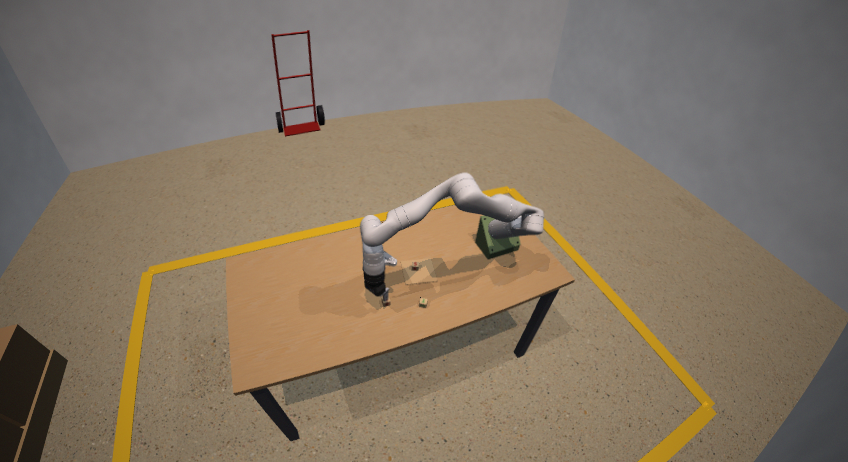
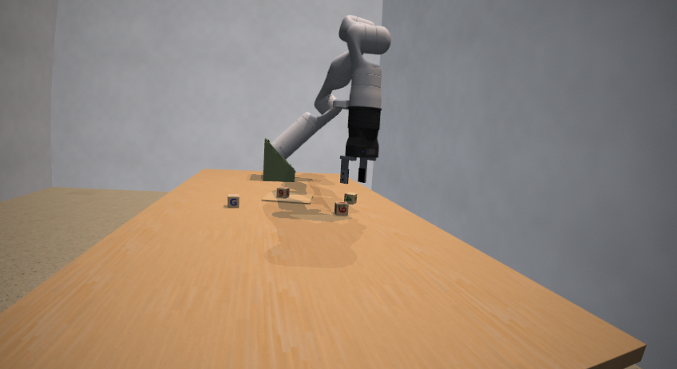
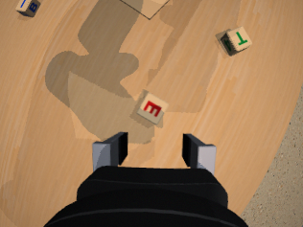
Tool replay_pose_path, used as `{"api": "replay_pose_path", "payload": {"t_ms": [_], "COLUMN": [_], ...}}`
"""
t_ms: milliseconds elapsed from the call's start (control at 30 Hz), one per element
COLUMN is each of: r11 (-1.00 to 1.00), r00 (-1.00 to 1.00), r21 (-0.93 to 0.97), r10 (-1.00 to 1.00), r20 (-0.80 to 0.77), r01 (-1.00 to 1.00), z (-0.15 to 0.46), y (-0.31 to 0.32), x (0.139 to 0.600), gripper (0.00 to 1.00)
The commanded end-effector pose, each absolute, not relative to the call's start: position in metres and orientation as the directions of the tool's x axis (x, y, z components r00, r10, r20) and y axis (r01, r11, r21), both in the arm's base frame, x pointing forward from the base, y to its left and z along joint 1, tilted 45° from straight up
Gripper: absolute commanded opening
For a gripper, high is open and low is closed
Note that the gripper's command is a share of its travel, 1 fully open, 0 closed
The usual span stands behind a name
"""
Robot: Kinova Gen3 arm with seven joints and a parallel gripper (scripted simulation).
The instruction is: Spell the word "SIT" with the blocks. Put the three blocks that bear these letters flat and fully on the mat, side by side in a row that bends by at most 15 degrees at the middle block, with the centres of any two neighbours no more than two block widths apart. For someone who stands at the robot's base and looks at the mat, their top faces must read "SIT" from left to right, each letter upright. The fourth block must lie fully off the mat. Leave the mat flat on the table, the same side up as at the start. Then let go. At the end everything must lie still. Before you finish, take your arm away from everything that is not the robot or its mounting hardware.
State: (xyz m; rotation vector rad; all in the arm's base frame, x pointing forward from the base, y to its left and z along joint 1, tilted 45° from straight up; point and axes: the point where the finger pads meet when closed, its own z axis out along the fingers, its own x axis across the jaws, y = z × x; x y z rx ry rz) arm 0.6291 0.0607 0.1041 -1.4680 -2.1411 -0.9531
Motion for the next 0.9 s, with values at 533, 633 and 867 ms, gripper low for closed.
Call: {"api": "replay_pose_path", "payload": {"t_ms": [533,633,867], "r11": [0.221,0.224,0.23], "r00": [-0.379,-0.379,-0.386], "r21": [0.317,0.315,0.319], "r10": [0.681,0.685,0.681], "r20": [0.626,0.623,0.622], "r01": [0.922,0.922,0.92], "z": [0.079,0.062,0.026], "y": [0.031,0.014,-0.016], "x": [0.603,0.577,0.498], "gripper": [1.0,1.0,1.0]}}
